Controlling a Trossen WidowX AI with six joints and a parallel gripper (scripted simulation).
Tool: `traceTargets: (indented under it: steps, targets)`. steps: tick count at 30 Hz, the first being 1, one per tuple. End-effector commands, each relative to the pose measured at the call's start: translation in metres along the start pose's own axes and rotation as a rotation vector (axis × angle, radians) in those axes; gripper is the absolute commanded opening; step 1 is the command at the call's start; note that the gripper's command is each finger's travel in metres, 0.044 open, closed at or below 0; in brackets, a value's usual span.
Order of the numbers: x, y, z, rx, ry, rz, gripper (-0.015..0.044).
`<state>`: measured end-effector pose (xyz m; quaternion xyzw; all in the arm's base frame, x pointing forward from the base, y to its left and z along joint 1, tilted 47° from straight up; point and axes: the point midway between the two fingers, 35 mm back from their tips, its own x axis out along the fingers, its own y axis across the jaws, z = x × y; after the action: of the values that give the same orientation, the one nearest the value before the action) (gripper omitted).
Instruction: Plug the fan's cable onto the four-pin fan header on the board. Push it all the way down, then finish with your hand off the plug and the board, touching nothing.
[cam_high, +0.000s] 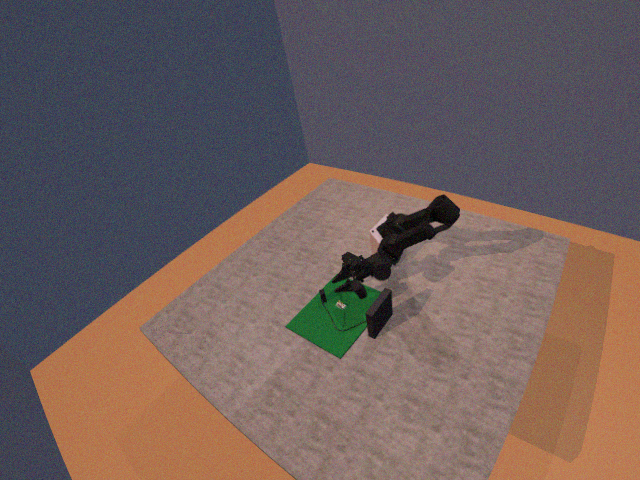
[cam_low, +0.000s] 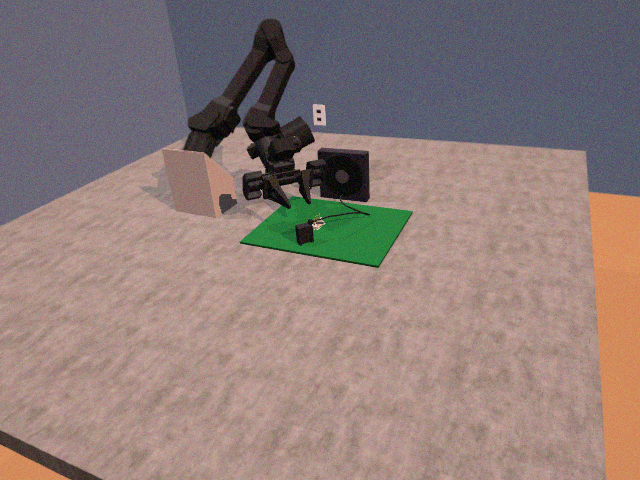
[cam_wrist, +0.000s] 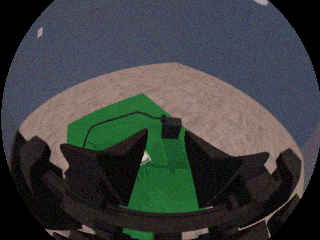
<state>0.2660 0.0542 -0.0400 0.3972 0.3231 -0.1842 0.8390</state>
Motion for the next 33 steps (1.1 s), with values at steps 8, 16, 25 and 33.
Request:
traceTargets:
  steps: [8,16,25,33]
  targets:
    - [-0.035,-0.007,0.006,0.007,-0.005,0.001,0.0205]
    - [-0.050,-0.015,0.006,0.003,-0.003,-0.002,0.0205]
    - [-0.035,-0.020,0.001,-0.126,0.146,-0.125,0.0205]
    - [-0.025,-0.026,-0.002,-0.214,0.314,-0.212,0.0205]
